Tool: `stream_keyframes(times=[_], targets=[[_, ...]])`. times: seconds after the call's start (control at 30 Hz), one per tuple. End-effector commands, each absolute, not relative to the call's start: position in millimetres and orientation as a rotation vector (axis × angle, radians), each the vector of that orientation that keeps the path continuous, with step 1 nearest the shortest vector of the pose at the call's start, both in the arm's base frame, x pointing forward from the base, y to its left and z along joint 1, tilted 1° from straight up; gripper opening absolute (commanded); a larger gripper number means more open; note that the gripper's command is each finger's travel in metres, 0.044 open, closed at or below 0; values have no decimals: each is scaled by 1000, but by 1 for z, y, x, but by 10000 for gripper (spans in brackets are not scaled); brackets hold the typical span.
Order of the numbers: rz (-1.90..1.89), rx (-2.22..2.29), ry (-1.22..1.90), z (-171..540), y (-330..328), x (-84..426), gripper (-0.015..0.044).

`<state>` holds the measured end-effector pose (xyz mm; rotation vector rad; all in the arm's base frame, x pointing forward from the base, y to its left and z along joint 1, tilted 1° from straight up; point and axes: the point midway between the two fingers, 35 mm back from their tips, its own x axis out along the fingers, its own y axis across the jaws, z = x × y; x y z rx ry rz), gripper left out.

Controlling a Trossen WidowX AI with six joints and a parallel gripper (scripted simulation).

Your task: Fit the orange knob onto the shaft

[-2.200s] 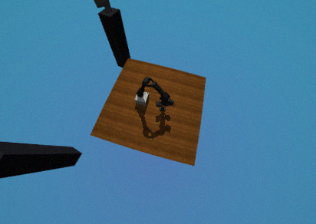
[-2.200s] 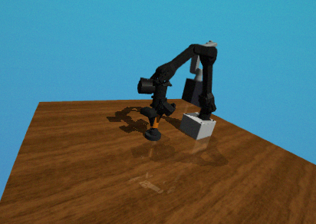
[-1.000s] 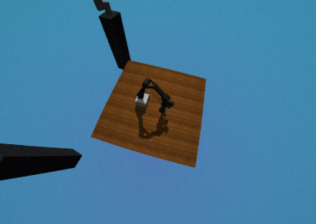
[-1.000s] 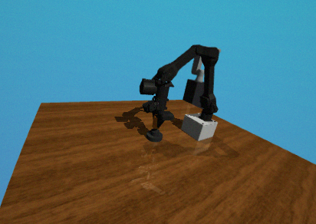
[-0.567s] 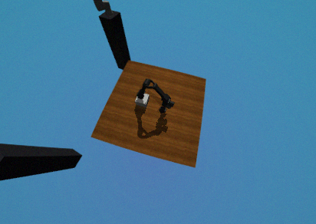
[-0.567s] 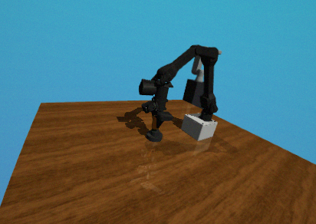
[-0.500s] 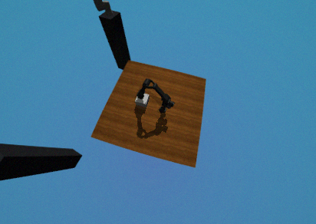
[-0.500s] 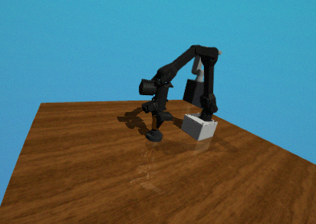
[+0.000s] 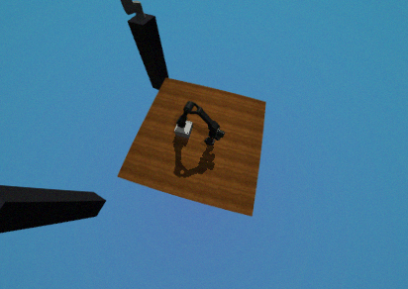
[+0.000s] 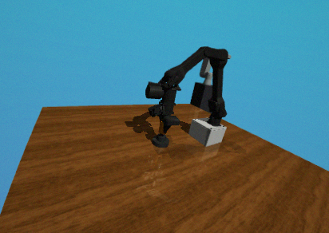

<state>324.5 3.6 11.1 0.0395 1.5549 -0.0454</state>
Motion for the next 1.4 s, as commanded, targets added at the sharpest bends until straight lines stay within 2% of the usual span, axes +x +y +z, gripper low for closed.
stream_keyframes(times=[0.0, 1.0, 1.37], targets=[[-133, 125, 1546, 14, 3, 323, 0], [-165, 158, 1544, 13, 3, 326, 0], [-327, 323, 1525, 12, 3, 327, 0]])
